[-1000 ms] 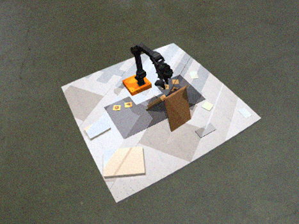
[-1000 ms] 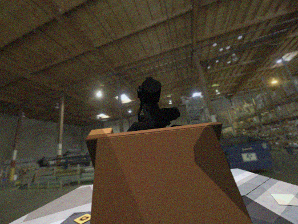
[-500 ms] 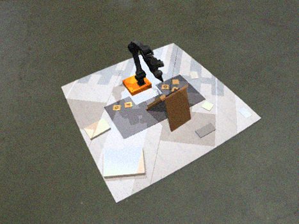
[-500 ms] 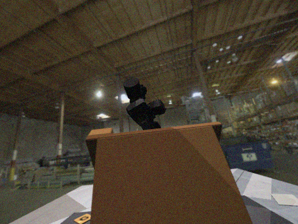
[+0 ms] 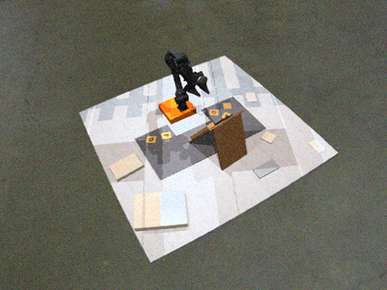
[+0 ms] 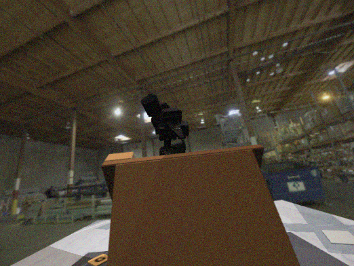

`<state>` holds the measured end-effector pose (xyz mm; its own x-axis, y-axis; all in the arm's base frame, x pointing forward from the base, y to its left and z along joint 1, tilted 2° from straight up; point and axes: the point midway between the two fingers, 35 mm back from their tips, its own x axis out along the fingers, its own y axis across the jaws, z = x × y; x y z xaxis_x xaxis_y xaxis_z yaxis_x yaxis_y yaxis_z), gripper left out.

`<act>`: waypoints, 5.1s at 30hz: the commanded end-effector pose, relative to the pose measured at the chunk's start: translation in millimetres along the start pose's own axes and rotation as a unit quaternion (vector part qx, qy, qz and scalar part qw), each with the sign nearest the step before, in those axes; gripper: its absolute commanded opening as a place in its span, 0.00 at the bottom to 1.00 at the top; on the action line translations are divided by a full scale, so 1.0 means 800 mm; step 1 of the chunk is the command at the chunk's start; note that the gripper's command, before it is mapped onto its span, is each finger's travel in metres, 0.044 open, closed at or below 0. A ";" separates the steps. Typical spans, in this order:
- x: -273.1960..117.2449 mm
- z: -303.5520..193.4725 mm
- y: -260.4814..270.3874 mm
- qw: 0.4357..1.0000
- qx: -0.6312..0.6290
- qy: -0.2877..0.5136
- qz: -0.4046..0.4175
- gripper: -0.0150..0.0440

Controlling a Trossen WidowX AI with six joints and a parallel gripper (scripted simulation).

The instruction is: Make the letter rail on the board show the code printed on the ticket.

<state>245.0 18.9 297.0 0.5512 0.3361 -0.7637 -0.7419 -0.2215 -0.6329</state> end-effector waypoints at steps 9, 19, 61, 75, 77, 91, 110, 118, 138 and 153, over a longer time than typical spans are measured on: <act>0.006 0.002 0.001 1.000 0.019 -0.006 0.006 0.91; 0.102 0.033 0.008 0.904 0.413 0.008 0.114 0.83; 0.300 0.196 0.159 0.156 0.929 0.336 0.002 0.83; 0.308 0.211 0.180 0.079 0.934 0.346 -0.043 0.83; 0.308 0.211 0.180 0.079 0.934 0.346 -0.043 0.83; 0.338 0.209 0.209 0.079 0.934 0.346 -0.043 0.83; 0.355 0.206 0.223 0.079 0.934 0.346 -0.043 0.83; 0.356 0.206 0.224 0.079 0.934 0.346 -0.043 0.83; 0.352 0.207 0.221 0.079 0.934 0.346 -0.043 0.44; 0.344 0.208 0.219 0.079 0.934 0.346 -0.043 0.25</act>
<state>202.7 224.7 -5.9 -0.0108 -0.0115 -0.9999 0.8675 0.4973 -0.0151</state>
